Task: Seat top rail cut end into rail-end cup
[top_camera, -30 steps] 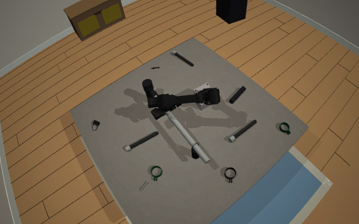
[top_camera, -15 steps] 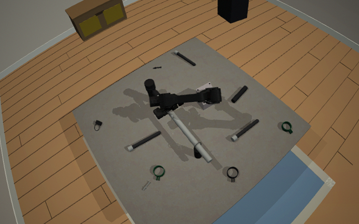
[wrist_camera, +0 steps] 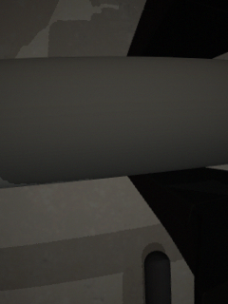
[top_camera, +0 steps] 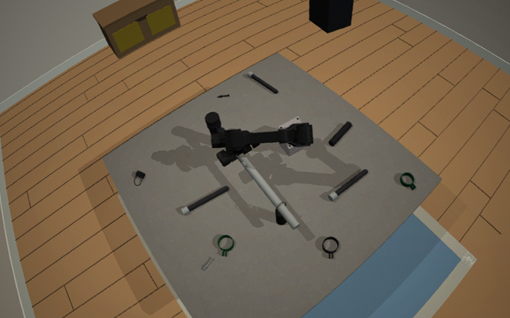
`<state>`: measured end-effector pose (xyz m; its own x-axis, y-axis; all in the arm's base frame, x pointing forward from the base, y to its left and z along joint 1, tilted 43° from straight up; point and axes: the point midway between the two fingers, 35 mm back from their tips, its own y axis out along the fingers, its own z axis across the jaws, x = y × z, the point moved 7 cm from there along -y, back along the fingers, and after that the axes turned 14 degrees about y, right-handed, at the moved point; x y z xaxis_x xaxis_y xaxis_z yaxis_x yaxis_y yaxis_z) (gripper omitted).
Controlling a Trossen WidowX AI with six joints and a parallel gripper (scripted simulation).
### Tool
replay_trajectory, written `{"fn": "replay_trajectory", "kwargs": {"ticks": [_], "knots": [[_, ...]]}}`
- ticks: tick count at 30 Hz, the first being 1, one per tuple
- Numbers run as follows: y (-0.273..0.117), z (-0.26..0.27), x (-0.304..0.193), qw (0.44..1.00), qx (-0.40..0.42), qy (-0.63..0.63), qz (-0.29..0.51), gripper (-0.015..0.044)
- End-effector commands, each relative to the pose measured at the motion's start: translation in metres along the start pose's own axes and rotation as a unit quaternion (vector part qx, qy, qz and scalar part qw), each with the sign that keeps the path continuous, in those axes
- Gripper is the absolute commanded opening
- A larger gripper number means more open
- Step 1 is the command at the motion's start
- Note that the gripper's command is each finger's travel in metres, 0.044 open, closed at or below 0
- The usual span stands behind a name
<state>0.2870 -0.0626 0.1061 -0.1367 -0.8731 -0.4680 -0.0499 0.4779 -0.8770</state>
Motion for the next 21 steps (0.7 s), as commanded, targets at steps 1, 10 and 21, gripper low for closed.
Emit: {"fn": "replay_trajectory", "kwargs": {"ticks": [1,10,21], "knots": [[-0.004,0.003,0.006,1.000,0.008,0.002,-0.008,0.0000],[-0.002,0.006,0.012,1.000,0.008,0.002,-0.008,0.0000],[-0.001,0.008,0.018,1.000,0.008,0.002,-0.008,0.0000]]}}
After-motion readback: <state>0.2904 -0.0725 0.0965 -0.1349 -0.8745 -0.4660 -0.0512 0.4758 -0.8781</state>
